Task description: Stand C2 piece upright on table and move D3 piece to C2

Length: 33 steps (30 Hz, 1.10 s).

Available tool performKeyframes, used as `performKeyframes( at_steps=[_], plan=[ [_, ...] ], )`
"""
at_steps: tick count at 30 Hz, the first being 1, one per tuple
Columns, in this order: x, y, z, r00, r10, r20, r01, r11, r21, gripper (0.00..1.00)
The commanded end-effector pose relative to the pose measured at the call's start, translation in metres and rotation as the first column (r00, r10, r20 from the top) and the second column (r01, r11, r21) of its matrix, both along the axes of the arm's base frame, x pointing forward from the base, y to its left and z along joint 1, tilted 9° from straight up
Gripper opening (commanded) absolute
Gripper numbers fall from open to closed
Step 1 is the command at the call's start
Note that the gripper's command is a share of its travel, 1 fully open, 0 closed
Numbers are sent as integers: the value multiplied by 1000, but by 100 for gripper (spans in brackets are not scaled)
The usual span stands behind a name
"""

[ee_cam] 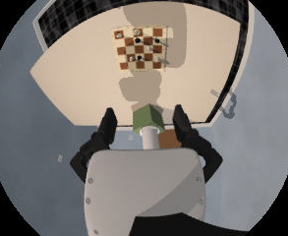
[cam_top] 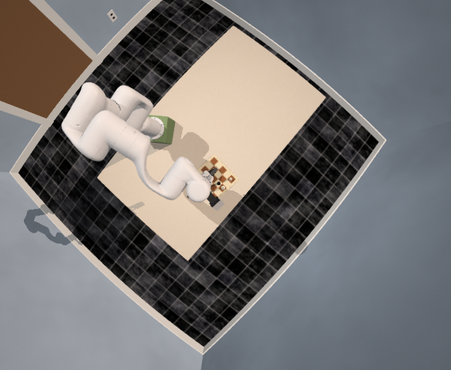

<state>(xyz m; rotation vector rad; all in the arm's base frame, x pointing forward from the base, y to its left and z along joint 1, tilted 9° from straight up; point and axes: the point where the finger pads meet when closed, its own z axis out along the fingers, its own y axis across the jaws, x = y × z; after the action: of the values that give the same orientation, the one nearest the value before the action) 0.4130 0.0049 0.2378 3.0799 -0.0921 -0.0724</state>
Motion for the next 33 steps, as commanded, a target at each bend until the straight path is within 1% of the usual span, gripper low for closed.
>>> performKeyframes(
  at_steps=[1, 2, 3, 5, 6, 7, 8, 10, 11, 12, 13, 15, 16, 17, 18, 22, 24, 26, 27, 28, 29, 31, 32, 33],
  plan=[
    [8, 16, -19, 992, -88, -94, 77, 989, -123, 100],
    [8, 16, -19, 992, -88, -94, 77, 989, -123, 100],
    [13, 21, -27, 986, -128, -111, 107, 978, -179, 100],
    [13, 21, -27, 986, -128, -111, 107, 978, -179, 100],
    [19, 27, -35, 978, -168, -121, 136, 962, -237, 100],
    [19, 27, -35, 978, -168, -121, 136, 962, -237, 100],
    [24, 33, -44, 971, -208, -122, 164, 941, -297, 100],
    [24, 33, -44, 971, -208, -122, 164, 941, -297, 100],
    [29, 39, -53, 962, -246, -115, 191, 914, -358, 100],
    [29, 39, -53, 962, -246, -115, 191, 914, -358, 100],
    [34, 46, -63, 954, -283, -99, 218, 882, -417, 100],
    [34, 46, -63, 954, -283, -99, 218, 882, -417, 100],
    [40, 52, -72, 946, -317, -74, 246, 845, -474, 100],
    [40, 52, -72, 946, -317, -74, 246, 845, -474, 100],
    [44, 59, -82, 937, -346, -41, 274, 804, -528, 100],
    [44, 59, -82, 937, -346, -41, 274, 804, -528, 100],
    [53, 74, -102, 919, -391, 46, 333, 710, -620, 100],
    [53, 74, -102, 919, -391, 46, 333, 710, -620, 100],
    [57, 81, -113, 909, -406, 98, 365, 660, -657, 100],
    [57, 81, -113, 909, -406, 98, 365, 660, -657, 100],
    [60, 89, -123, 897, -414, 154, 399, 608, -686, 100],
    [60, 89, -123, 897, -414, 154, 399, 608, -686, 100],
    [63, 96, -134, 884, -416, 214, 434, 557, -709, 100],
    [63, 96, -134, 884, -416, 214, 434, 557, -709, 100]
  ],
)
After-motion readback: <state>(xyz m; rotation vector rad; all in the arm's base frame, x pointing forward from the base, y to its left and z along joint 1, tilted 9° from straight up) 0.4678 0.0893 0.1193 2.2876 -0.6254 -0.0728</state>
